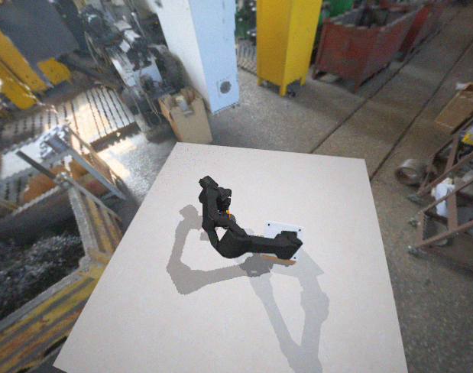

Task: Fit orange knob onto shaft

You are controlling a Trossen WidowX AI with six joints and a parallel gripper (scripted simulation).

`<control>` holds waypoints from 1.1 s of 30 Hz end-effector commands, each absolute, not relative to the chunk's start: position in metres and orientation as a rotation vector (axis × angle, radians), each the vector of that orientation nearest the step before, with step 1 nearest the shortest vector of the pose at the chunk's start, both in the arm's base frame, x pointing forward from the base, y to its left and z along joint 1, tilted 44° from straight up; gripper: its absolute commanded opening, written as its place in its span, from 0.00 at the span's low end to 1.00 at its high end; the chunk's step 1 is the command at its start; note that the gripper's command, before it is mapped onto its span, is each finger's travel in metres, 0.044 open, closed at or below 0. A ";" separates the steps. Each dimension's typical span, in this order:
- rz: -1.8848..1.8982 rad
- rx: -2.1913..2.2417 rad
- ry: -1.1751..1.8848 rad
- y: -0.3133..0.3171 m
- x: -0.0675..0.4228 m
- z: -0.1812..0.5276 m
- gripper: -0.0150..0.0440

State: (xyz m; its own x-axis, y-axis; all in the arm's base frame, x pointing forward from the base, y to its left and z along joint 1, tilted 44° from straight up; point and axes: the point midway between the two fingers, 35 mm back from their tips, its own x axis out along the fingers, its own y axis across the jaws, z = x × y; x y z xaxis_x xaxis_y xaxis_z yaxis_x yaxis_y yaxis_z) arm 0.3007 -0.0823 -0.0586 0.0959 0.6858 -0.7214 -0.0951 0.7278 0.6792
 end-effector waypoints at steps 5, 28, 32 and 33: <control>0.714 0.412 1.306 -0.085 0.301 -0.061 0.25; 1.054 -0.067 1.032 -0.087 0.302 -0.063 0.25; 1.105 -0.148 0.979 -0.086 0.301 -0.062 0.25; 1.118 -0.169 0.965 -0.086 0.301 -0.062 0.25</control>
State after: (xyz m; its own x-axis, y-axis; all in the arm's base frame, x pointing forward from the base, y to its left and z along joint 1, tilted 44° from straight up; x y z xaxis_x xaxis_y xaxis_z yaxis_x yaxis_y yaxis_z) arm 0.3020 -0.0862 -0.0629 0.0983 0.6844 -0.7225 -0.7671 0.5146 0.3830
